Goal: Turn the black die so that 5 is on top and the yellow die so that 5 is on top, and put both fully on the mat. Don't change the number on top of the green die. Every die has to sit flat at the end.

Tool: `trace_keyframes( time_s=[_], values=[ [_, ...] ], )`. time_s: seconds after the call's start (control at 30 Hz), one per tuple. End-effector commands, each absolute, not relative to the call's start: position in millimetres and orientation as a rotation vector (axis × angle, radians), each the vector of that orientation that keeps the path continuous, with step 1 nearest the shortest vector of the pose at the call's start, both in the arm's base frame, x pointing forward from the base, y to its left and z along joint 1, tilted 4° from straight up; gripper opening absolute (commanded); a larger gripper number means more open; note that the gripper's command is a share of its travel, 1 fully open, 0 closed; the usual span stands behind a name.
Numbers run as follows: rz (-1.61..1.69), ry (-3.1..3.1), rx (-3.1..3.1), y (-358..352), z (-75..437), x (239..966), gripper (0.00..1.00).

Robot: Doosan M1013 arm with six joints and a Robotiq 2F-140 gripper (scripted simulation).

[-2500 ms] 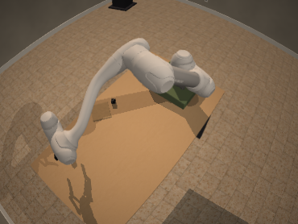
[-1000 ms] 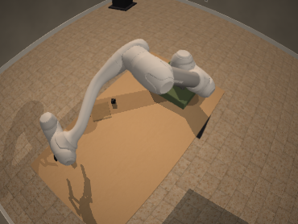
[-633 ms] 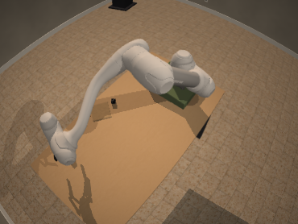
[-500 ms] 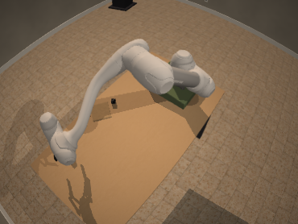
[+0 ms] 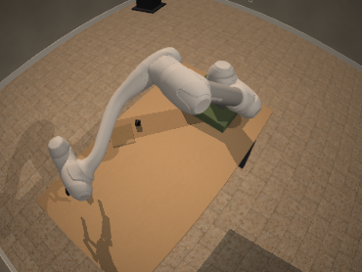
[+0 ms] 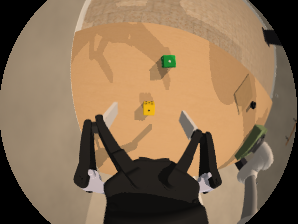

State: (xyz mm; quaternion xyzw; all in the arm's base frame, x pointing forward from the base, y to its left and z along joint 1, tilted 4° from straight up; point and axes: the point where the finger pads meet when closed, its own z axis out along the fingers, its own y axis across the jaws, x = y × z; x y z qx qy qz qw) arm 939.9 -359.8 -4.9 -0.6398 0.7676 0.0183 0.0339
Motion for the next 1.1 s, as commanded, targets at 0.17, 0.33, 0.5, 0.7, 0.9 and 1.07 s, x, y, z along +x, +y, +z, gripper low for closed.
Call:
trace_keyframes(
  time_s=[0.17, 0.33, 0.5, 0.7, 0.9, 1.07],
  values=[
    [0.06, 2.361, -1.977, -356, -6, 941, 1.0],
    [0.06, 2.361, -1.977, -356, -6, 941, 1.0],
    [0.06, 2.361, -1.977, -356, 0, 940, 1.0],
    [0.06, 2.361, -1.977, -359, 31, 940, 1.0],
    [0.06, 2.361, -1.977, -361, 62, 939, 1.0],
    [0.06, 2.361, -1.977, -362, 76, 939, 1.0]
  ],
)
